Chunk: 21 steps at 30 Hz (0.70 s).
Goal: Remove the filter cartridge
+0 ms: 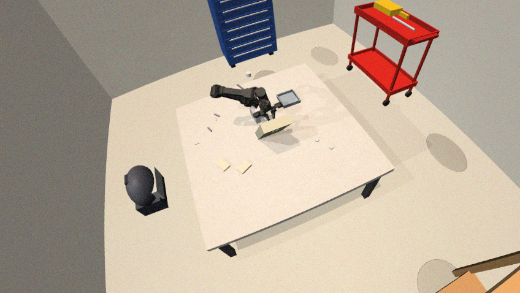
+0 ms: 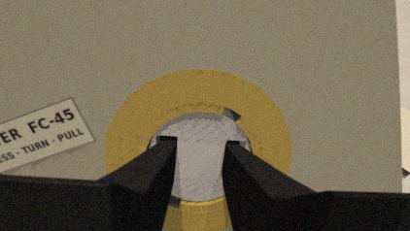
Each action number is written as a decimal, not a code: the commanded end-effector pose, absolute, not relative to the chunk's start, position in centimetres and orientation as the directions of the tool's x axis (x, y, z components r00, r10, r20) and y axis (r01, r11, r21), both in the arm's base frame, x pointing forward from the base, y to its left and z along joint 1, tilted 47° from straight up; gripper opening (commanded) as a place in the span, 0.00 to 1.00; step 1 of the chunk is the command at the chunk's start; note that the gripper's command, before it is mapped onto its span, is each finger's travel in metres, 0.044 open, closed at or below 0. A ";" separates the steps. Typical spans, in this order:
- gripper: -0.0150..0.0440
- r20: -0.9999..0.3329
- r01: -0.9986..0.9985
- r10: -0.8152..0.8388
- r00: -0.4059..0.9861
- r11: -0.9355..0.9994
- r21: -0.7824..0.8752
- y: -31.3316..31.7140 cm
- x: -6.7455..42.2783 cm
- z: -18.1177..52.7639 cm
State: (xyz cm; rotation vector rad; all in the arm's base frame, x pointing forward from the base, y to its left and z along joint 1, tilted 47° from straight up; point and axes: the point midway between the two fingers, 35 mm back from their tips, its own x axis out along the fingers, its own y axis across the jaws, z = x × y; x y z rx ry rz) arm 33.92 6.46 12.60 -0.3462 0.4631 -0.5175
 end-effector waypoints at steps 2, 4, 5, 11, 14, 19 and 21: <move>0.25 -0.346 0.297 -0.541 0.766 0.776 -0.556 6.1 34.3 12.3; 0.25 -0.346 0.257 -0.541 0.766 0.752 -0.607 6.1 34.3 12.3; 0.25 -0.346 0.236 -0.541 0.766 0.738 -0.632 6.1 34.3 12.3; 0.25 -0.346 0.107 -0.541 0.766 0.639 -0.762 6.1 34.3 12.3; 0.25 -0.346 0.040 -0.541 0.766 0.578 -0.815 6.1 34.3 12.3; 0.25 -0.346 -0.072 -0.541 0.766 0.463 -0.883 6.1 34.3 12.3; 0.25 -0.346 -0.116 -0.541 0.766 0.413 -0.903 6.1 34.3 12.3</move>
